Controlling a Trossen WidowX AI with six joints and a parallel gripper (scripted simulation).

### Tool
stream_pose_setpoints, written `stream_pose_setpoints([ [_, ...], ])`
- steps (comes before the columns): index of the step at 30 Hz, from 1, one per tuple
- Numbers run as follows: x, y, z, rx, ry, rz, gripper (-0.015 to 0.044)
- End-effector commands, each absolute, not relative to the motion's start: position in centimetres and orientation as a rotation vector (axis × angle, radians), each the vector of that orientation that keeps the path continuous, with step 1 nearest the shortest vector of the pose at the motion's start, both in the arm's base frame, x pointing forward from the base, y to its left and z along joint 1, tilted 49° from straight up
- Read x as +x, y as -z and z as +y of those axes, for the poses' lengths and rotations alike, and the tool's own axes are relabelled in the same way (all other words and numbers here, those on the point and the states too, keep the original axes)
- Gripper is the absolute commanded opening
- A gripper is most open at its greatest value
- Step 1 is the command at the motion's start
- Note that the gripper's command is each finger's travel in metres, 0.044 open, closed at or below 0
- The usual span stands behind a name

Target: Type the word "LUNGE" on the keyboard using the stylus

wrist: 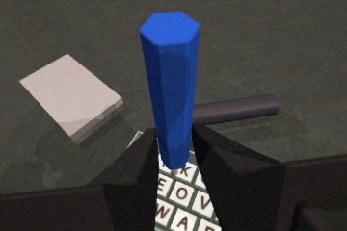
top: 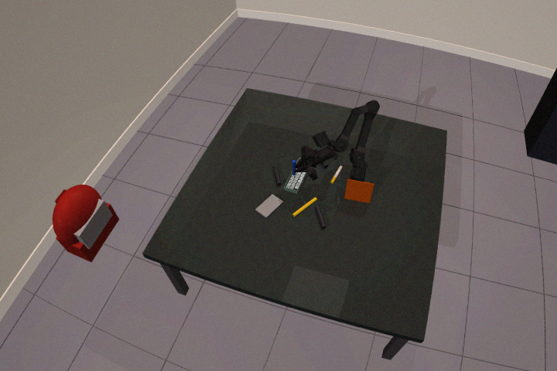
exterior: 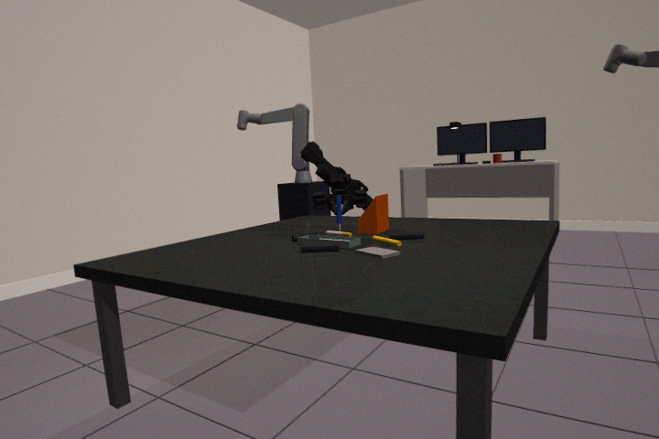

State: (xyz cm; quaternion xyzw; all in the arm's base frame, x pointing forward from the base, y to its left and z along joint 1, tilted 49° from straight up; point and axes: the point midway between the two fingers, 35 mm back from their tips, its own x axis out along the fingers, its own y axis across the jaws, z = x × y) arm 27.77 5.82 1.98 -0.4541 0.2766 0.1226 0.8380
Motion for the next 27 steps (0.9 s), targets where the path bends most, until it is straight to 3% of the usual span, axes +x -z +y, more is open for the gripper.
stream_pose_setpoints([
  [1, 27.6, -1.1, 6.6, -0.958, -0.256, 0.584, 0.0],
  [27, 27.7, 0.6, 5.5, -0.959, -0.255, 0.582, 0.0],
])
